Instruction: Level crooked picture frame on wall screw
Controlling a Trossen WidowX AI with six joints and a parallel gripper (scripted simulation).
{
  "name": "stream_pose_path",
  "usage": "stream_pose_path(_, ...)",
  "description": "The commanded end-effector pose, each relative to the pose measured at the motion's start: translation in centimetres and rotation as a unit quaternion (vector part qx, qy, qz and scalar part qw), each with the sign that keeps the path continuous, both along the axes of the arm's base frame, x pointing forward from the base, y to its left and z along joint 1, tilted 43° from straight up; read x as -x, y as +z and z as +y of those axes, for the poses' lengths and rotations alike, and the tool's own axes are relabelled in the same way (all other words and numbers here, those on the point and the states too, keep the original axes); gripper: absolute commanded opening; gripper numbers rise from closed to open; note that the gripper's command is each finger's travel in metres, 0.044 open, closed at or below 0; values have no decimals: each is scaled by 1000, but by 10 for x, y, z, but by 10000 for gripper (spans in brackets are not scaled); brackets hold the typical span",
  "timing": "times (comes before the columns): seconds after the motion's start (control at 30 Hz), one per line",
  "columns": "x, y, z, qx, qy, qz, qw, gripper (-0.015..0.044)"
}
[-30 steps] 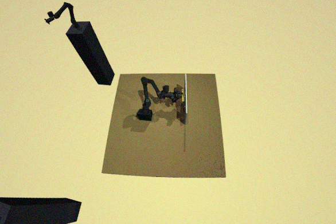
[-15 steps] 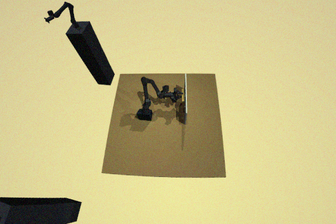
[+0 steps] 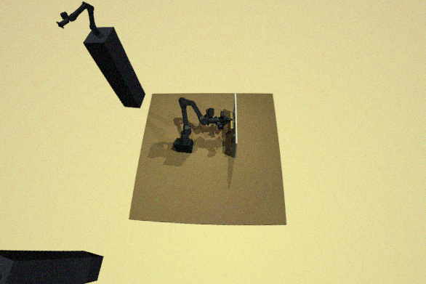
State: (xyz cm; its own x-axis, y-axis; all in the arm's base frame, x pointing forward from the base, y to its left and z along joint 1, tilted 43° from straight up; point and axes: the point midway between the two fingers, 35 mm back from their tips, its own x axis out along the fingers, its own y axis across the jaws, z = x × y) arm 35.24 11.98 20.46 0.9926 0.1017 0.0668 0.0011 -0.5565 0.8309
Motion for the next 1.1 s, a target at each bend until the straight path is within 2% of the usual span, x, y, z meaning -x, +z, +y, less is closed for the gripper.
stream_pose_path(0.0, 0, 1, 0, -3, 0, -1, 1000, 56)
stream_pose_path(0.07, 0, 1, 0, -3, 0, -1, 1000, 3)
stream_pose_path(0.1, 0, 1, 0, -3, 0, -1, 1000, 0)
stream_pose_path(1.07, 0, 6, -4, -3, 0, -1, 1000, 0)
